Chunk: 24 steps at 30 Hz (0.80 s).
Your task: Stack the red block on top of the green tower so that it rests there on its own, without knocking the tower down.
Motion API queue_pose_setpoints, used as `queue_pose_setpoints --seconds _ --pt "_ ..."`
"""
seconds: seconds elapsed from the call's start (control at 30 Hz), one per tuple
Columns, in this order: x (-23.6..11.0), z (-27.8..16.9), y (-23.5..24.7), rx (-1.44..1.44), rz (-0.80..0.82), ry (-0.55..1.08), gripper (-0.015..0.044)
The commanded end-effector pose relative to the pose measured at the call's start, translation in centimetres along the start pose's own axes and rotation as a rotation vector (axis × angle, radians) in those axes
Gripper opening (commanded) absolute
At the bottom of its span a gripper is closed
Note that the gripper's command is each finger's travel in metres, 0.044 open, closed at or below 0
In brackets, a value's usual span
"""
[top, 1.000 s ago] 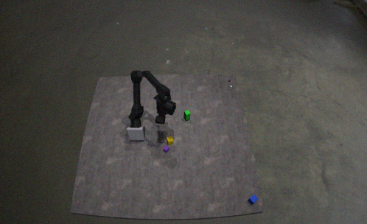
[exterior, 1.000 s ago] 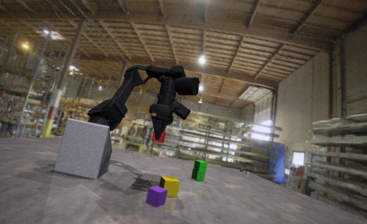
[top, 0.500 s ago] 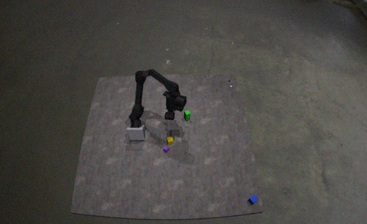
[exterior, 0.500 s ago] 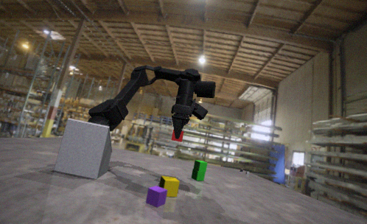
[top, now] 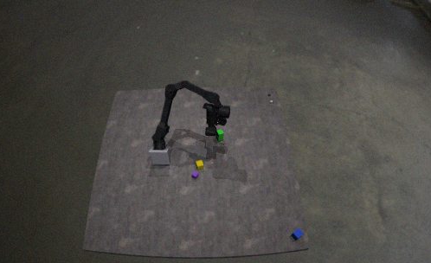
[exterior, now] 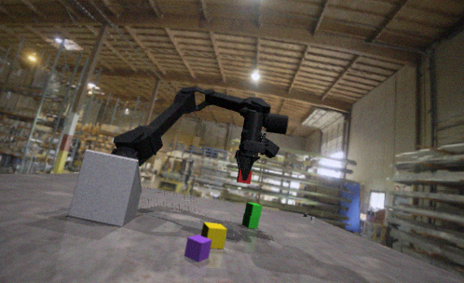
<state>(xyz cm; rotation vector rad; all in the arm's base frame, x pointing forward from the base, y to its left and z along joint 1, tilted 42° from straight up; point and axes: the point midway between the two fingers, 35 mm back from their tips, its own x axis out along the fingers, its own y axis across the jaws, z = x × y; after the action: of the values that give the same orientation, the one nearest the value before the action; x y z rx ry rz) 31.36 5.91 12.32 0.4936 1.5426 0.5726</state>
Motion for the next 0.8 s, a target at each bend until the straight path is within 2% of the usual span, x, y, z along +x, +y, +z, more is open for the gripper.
queue_pose_setpoints --seconds 0.0,0.6,0.77 --pt "0.2 1.2 1.0 0.003 0.008 0.0 0.0" --pt "0.9 5.5 5.8 0.046 0.047 0.002 0.0" --pt "2.6 5.5 5.9 0.045 0.048 0.002 0.0"
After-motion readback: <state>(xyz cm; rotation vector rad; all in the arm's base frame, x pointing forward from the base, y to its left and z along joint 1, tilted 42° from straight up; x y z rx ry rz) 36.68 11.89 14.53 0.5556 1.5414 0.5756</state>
